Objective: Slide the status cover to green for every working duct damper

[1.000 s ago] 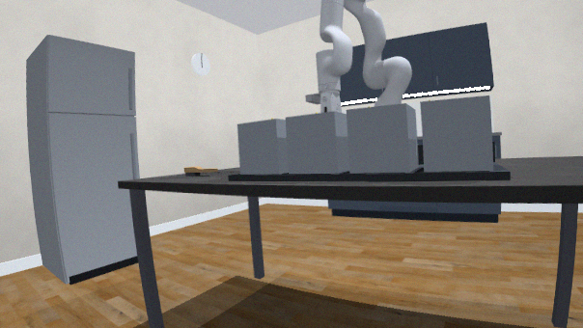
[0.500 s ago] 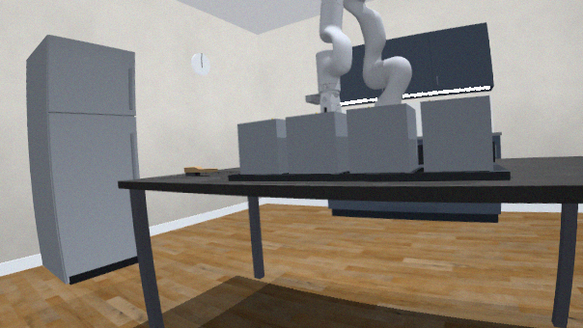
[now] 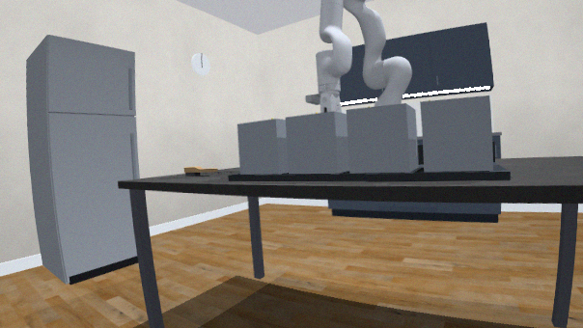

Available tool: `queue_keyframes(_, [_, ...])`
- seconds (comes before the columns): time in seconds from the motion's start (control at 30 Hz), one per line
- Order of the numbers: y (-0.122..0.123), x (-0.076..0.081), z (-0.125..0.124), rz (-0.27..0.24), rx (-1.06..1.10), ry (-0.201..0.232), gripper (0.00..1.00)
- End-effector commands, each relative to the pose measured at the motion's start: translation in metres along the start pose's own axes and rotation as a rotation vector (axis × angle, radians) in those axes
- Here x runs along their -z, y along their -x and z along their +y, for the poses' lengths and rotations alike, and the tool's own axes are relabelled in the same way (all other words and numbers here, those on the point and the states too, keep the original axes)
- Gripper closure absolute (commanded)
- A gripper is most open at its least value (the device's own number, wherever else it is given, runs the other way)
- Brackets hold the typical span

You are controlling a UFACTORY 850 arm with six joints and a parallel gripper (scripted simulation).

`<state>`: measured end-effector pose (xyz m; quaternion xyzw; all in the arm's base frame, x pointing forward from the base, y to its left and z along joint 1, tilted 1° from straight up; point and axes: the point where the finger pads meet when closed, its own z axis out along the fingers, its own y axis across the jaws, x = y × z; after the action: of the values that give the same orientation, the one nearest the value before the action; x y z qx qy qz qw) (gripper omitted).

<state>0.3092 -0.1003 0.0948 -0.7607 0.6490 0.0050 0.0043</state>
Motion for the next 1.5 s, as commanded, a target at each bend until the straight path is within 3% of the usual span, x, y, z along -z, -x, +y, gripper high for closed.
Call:
queue_keyframes(0.0, [0.000, 0.000, -0.001, 0.001, 0.000, -0.001, 1.00])
queue_keyframes(1.47, [0.000, -0.023, -0.001, 0.000, 0.000, -0.002, 1.00])
